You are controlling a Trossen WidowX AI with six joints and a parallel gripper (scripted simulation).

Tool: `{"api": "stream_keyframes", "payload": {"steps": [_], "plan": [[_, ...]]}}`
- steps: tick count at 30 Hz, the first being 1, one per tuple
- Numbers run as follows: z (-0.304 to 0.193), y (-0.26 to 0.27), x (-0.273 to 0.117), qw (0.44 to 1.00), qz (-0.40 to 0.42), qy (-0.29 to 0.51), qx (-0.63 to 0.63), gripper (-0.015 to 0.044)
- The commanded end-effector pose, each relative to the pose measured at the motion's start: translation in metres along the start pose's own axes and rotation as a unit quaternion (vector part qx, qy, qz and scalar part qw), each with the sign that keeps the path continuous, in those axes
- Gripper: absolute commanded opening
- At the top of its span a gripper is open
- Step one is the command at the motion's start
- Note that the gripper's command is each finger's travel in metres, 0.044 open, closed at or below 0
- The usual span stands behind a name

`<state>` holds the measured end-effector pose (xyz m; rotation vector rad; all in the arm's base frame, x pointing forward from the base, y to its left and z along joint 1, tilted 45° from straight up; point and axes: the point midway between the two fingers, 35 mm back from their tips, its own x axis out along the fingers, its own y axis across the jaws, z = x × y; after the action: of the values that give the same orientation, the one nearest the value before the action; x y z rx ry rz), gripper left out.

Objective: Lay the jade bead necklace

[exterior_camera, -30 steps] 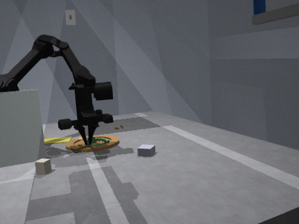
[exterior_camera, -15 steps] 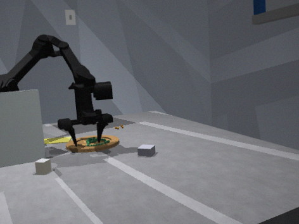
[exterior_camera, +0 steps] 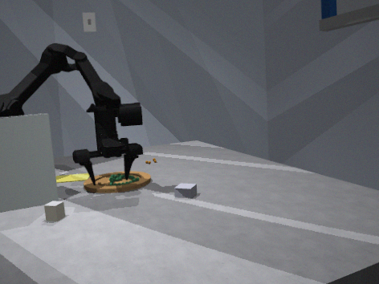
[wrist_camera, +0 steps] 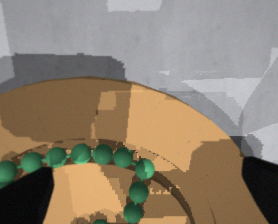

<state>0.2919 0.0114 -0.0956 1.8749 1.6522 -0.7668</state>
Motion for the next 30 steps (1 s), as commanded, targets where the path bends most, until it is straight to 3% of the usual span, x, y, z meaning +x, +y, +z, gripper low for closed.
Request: {"api": "stream_keyframes", "payload": {"steps": [1,8,15,20,30], "plan": [[0.000,0.001,-0.001,1.000,0.001,0.000,-0.004,0.0440],[0.000,0.001,-0.001,1.000,0.001,0.000,-0.004,0.0440],[-0.002,0.002,-0.032,0.983,0.001,-0.001,-0.186,0.0256],[-0.002,0.002,-0.033,0.981,0.001,-0.001,-0.192,0.0125],[-0.002,0.002,-0.021,0.981,0.001,0.000,-0.192,0.0120]]}}
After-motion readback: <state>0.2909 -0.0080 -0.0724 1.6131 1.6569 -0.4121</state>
